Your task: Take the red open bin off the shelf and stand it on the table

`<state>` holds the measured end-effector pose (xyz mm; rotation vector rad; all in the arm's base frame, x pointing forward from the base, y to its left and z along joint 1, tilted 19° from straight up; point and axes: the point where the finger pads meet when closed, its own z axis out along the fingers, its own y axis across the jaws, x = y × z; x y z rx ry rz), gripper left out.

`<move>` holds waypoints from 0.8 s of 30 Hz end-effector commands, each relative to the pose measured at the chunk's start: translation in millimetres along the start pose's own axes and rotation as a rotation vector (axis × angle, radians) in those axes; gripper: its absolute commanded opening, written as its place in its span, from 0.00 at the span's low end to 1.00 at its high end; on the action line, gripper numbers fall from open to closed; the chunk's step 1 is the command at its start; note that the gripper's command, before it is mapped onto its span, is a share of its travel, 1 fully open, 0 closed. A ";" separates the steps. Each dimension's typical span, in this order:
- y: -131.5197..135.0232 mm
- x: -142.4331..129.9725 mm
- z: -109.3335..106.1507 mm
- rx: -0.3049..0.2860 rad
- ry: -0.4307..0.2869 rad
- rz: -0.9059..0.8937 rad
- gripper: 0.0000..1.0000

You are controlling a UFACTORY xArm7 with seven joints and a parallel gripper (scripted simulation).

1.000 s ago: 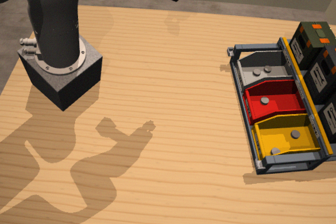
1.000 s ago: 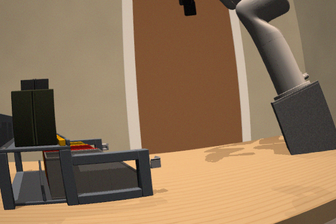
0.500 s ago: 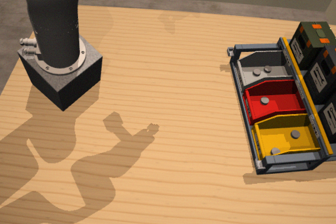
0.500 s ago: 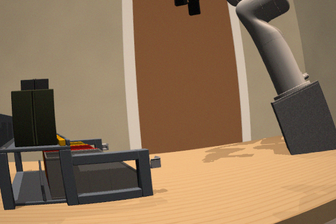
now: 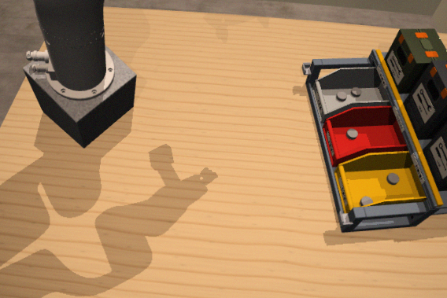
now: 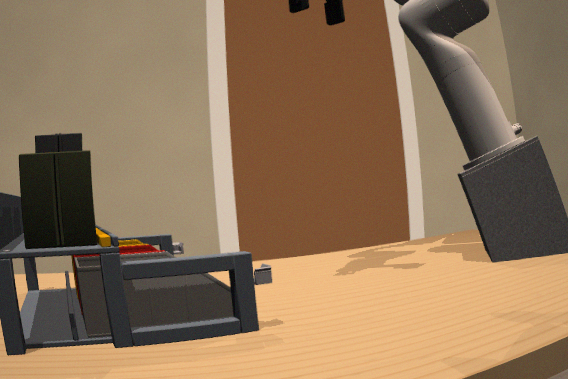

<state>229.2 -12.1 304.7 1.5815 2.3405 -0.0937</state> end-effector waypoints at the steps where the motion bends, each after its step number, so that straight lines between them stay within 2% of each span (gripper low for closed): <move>1: 0.6 -0.3 -1.2 -0.003 -0.002 0.008 1.00; 3: 0.6 -0.3 -1.2 -0.003 -0.002 0.008 1.00; 8: 0.7 -0.3 -1.2 -0.003 -0.002 0.265 1.00; 20: 0.7 -0.3 -1.2 -0.003 -0.002 0.265 1.00; 24: 0.7 -0.3 -1.3 -0.003 -0.002 0.471 1.00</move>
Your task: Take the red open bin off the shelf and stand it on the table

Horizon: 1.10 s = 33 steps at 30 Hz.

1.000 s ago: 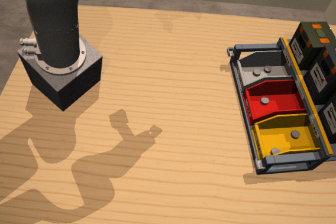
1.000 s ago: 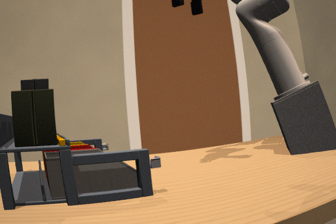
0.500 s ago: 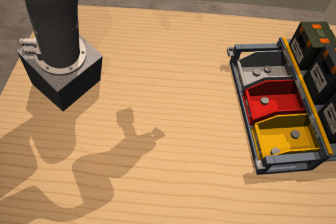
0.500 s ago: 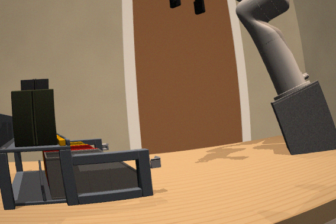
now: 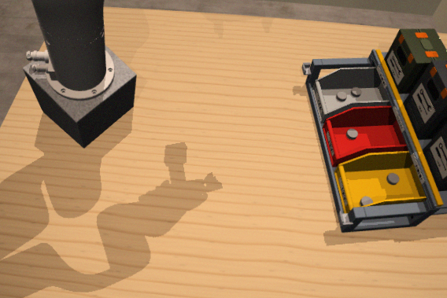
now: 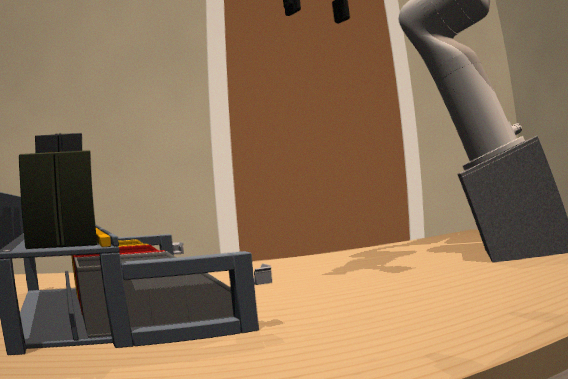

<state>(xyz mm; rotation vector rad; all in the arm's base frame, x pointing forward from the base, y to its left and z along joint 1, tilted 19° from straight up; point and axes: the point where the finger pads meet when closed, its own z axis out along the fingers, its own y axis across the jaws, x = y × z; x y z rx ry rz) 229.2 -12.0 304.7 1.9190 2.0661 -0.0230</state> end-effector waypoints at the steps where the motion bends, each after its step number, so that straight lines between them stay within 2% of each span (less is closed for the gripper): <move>1: 0.7 -0.2 -1.2 -0.003 -0.001 0.214 1.00; 13: 0.7 -0.2 -1.2 -0.003 -0.001 0.214 1.00; 18: 0.7 -0.2 -1.2 -0.004 -0.001 0.472 1.00; 30: 0.7 -0.2 -1.2 -0.004 -0.001 0.472 1.00; 33: 0.7 -0.2 -1.2 -0.004 0.000 0.626 1.00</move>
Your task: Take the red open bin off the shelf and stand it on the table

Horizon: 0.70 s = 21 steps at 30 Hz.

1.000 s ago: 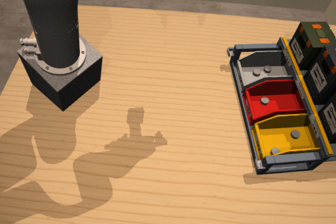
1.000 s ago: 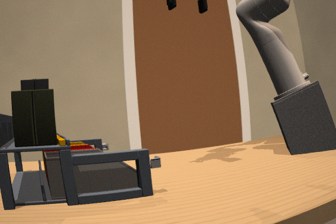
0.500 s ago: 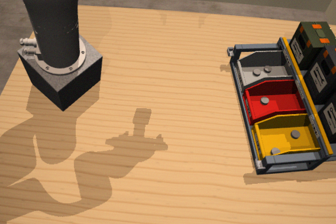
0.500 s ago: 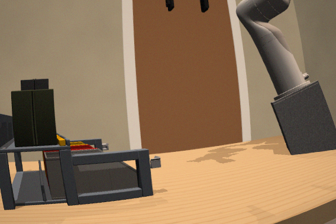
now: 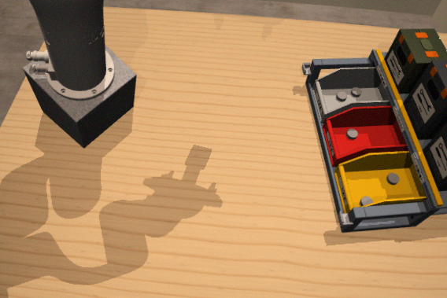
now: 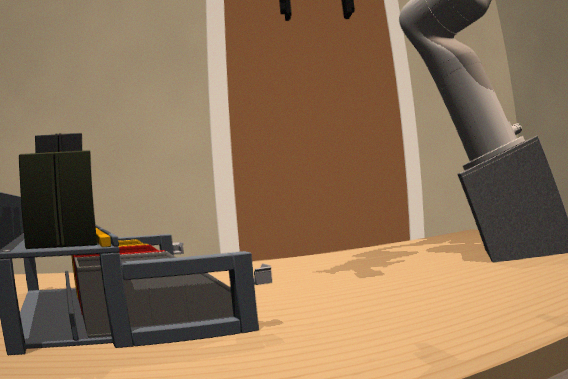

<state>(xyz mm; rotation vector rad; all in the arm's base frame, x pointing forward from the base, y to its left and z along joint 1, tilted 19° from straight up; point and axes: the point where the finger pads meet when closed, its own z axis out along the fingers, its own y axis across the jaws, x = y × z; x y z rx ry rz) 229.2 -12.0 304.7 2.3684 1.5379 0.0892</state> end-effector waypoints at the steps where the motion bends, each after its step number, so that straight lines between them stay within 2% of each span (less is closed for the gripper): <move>1: 0.7 0.2 -1.3 -0.003 0.001 0.185 1.00; 2: 0.7 0.2 -1.3 -0.003 0.001 0.237 1.00; 14: 0.7 0.2 -1.3 -0.003 0.001 0.237 1.00; 19: 0.8 0.2 -1.3 -0.003 0.002 0.495 1.00; 21: 0.8 0.2 -1.3 -0.003 0.002 0.495 1.00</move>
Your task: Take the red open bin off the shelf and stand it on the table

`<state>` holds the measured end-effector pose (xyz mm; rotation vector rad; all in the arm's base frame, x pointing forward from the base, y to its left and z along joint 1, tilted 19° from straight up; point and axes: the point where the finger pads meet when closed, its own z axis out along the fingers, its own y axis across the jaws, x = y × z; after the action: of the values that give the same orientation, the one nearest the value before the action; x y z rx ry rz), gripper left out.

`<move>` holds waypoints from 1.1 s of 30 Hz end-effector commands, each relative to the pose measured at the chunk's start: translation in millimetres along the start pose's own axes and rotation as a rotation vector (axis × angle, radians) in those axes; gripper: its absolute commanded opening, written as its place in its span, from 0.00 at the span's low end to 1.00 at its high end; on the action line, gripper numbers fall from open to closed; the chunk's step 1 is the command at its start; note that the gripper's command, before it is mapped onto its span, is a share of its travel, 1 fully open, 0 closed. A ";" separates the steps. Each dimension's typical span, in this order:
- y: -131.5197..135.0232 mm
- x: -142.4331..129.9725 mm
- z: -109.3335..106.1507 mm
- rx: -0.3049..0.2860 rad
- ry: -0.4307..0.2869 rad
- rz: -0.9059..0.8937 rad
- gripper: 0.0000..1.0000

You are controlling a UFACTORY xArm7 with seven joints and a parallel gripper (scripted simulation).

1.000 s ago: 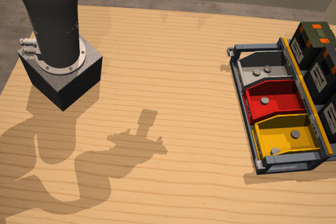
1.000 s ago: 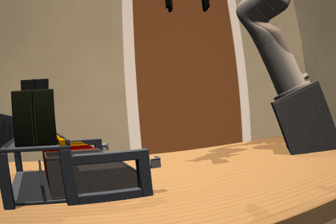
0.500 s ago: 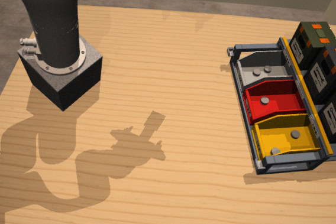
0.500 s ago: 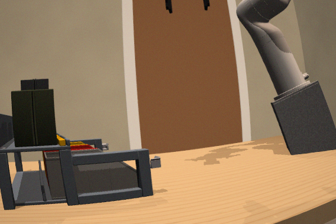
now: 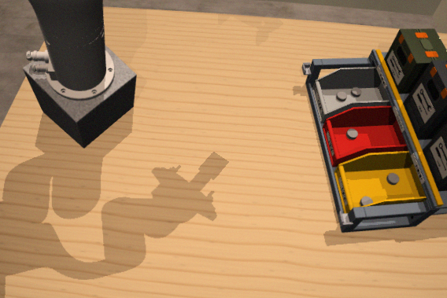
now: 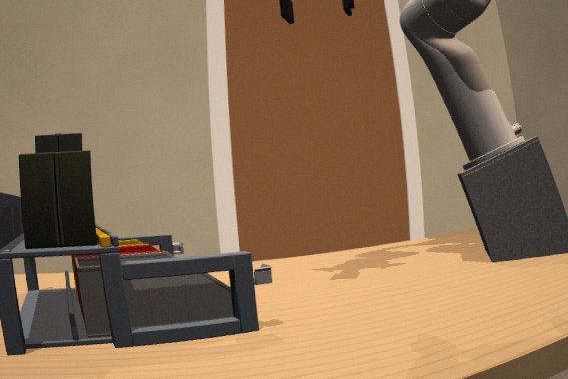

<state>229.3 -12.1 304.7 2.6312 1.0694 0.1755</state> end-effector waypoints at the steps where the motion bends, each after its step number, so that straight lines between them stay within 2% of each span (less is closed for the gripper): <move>1: 0.5 0.5 -1.3 -0.005 0.000 0.115 1.00; 10: 0.5 0.5 -1.3 -0.005 0.000 0.115 1.00; 15: 0.5 0.5 -1.3 -0.005 0.001 0.372 1.00; 27: 0.5 0.5 -1.3 -0.005 0.001 0.372 1.00; 32: 0.5 0.5 -1.3 -0.005 0.001 0.630 1.00; 33: 0.5 0.5 -1.3 -0.005 0.001 0.630 1.00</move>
<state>229.2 -12.0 304.7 2.8390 0.4177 0.2745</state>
